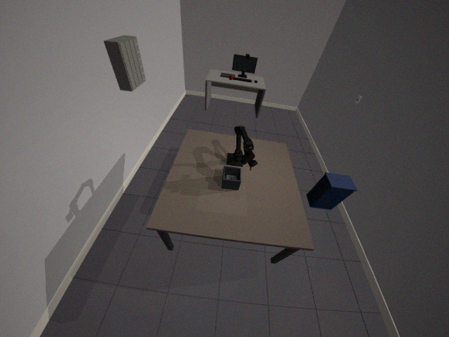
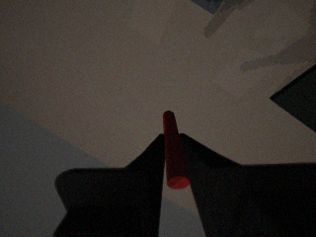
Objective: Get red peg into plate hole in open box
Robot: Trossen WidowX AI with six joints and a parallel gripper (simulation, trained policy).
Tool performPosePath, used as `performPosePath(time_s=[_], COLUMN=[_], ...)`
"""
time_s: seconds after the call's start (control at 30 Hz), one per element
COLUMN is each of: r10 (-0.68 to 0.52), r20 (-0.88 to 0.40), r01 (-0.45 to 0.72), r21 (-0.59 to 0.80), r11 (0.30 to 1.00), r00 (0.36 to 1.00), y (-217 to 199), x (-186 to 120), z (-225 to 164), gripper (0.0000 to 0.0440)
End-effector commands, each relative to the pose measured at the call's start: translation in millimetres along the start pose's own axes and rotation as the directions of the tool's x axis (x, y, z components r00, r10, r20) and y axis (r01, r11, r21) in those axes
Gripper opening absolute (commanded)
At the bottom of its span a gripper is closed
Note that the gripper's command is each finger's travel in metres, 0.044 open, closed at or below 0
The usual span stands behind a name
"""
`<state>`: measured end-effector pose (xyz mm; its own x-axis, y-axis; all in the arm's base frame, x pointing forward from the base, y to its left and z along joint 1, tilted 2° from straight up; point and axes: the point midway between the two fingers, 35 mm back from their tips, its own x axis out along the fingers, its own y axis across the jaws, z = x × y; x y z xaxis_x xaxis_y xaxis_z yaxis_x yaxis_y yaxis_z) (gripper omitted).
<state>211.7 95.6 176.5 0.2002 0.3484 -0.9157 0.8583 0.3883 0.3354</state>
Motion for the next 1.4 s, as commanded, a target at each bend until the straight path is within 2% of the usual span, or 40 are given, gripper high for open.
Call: performPosePath(time_s=[0.0,0.27,0.47,0.87,1.37], r10=[0.047,0.103,0.092,0.012,-0.041], r20=[0.043,0.153,0.226,0.281,0.275], r01=[-0.046,-0.104,-0.103,-0.051,-0.015], r21=[-0.009,0.002,0.038,0.13,0.198], r11=[0.999,0.995,0.994,0.99,0.98], r00=[0.998,0.983,0.97,0.96,0.961], y=[7,13,11,0,-4], x=[-20,-58,-73,-80,-79], z=[7,29,51,91,133], gripper=[0.0,0.0,0.0,0.0,0.0])
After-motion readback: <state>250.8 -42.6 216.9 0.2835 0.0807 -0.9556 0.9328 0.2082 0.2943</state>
